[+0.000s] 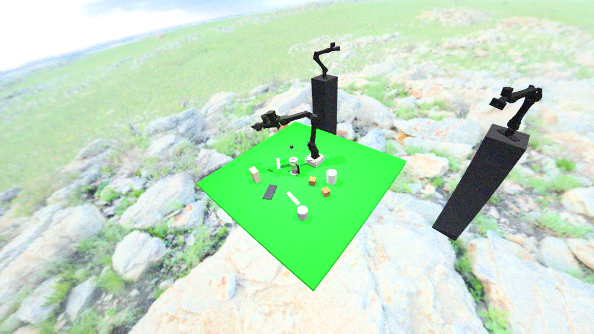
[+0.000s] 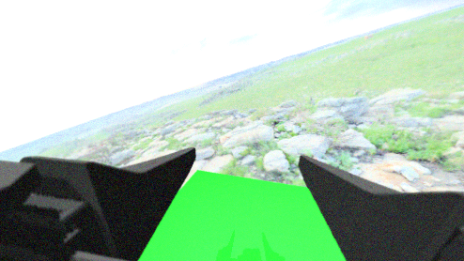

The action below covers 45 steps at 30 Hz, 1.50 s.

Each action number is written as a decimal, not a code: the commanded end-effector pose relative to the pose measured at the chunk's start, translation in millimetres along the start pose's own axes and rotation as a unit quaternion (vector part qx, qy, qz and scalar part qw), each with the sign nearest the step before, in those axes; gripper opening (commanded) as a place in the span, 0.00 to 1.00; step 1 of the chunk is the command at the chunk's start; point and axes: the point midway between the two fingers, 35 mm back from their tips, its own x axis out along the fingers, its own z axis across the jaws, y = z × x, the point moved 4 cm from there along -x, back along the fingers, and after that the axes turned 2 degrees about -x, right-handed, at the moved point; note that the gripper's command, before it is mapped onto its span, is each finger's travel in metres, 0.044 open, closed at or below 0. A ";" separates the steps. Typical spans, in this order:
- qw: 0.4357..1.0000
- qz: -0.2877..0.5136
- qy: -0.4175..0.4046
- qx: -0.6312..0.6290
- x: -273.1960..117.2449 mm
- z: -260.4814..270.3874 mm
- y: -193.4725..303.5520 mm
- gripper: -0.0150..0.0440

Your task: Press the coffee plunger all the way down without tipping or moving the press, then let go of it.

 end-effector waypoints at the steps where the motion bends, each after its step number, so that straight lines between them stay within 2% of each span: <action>1: 0.997 0.045 -0.054 -0.026 -51.6 25.7 10.4 1.00; 6: 0.982 0.109 -0.137 -0.075 -128.6 42.7 27.1 1.00; 11: 0.954 0.160 -0.216 -0.130 -195.5 34.5 41.3 1.00; 20: 0.882 0.212 -0.347 -0.239 -272.2 -21.5 61.0 1.00; 24: 0.849 0.218 -0.392 -0.280 -284.3 -47.3 67.6 1.00; 33: 0.837 0.218 -0.412 -0.287 -282.7 -50.6 69.2 1.00; 42: 0.837 0.218 -0.412 -0.287 -274.9 -65.7 123.7 1.00; 45: 0.837 0.218 -0.412 -0.287 -275.0 -65.2 125.4 1.00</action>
